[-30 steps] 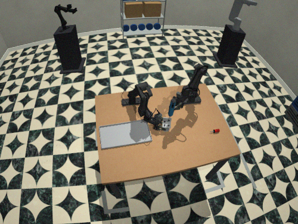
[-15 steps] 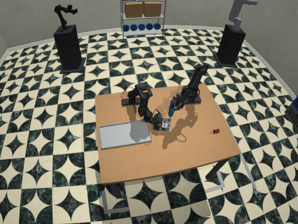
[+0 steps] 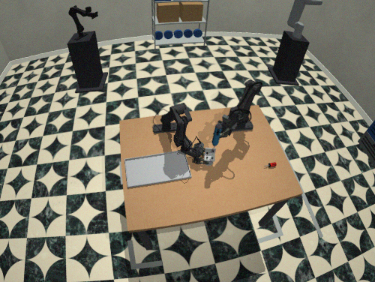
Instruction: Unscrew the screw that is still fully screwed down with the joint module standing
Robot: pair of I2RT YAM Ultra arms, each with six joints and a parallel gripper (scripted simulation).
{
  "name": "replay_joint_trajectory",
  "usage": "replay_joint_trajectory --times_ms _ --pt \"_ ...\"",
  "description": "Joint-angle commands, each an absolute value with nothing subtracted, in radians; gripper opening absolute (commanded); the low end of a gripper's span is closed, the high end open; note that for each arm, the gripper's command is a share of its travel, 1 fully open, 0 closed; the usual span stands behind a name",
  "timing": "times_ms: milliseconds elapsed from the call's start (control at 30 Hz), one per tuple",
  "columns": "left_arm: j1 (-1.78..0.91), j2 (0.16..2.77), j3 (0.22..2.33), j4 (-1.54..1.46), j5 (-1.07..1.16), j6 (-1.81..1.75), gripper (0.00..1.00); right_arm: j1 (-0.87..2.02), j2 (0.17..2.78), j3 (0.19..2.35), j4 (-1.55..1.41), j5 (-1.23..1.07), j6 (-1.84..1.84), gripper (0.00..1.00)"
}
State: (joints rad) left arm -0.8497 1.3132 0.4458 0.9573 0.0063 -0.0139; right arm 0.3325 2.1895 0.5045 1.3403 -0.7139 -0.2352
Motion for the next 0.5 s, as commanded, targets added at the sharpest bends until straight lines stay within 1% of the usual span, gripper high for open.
replay_joint_trajectory --times_ms 0,467 --pt "-0.841 1.279 0.486 1.001 0.009 -0.016 0.42 0.344 2.211 0.533 1.324 -0.716 -0.237 0.59" --pt "-0.842 1.26 0.5 0.969 0.008 -0.016 0.42 0.344 2.211 0.533 1.324 -0.716 -0.237 0.59"
